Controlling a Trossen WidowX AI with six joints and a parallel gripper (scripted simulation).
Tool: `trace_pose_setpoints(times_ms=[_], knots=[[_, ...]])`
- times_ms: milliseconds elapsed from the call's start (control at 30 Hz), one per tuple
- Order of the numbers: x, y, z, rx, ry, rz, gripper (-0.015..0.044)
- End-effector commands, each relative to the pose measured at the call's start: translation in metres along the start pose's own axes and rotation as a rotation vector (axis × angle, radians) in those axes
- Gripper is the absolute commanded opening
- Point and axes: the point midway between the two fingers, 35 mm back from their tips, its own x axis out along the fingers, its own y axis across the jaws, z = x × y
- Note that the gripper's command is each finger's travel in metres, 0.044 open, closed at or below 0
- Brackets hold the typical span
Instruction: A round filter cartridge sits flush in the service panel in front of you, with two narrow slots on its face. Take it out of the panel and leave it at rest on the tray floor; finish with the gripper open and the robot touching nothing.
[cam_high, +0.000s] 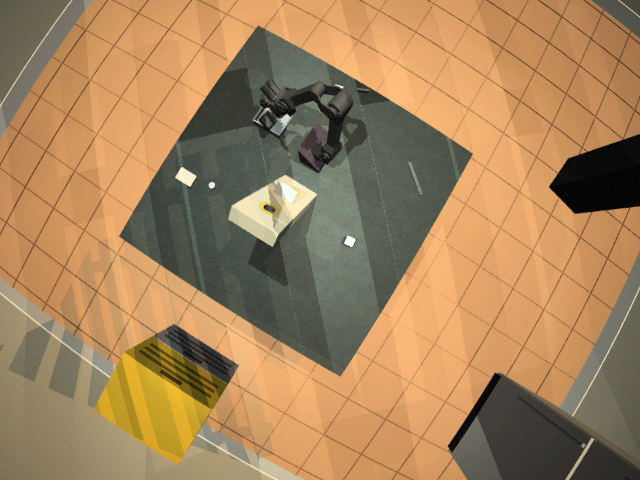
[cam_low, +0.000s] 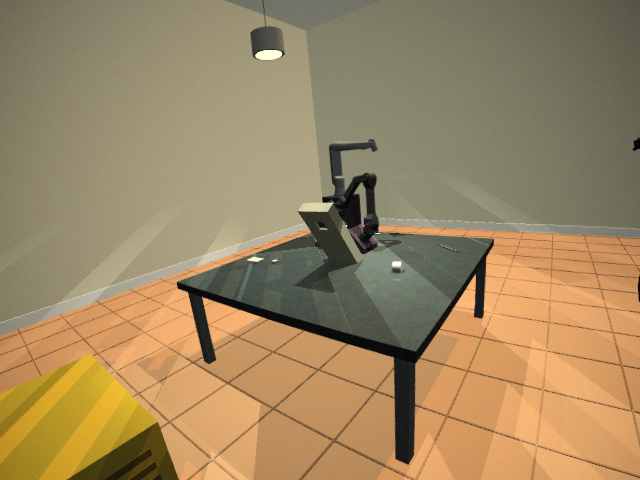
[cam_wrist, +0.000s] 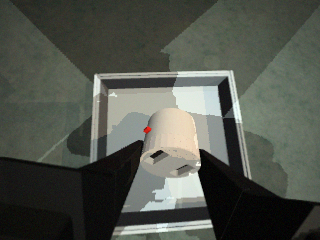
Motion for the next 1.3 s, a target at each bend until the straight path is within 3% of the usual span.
trace_pose_setpoints(times_ms=[0,300,433,633,1267], knots=[[0.000,0.000,0.000,0.000,0.002,0.000,0.0210],[0.000,0.000,0.000,0.000,0.002,0.000,0.0440],[-0.002,0.000,0.001,0.000,0.002,0.000,0.0440],[-0.061,0.000,0.035,0.000,0.001,0.001,0.0440],[-0.049,-0.001,0.033,-0.003,-0.015,-0.004,0.0440]])
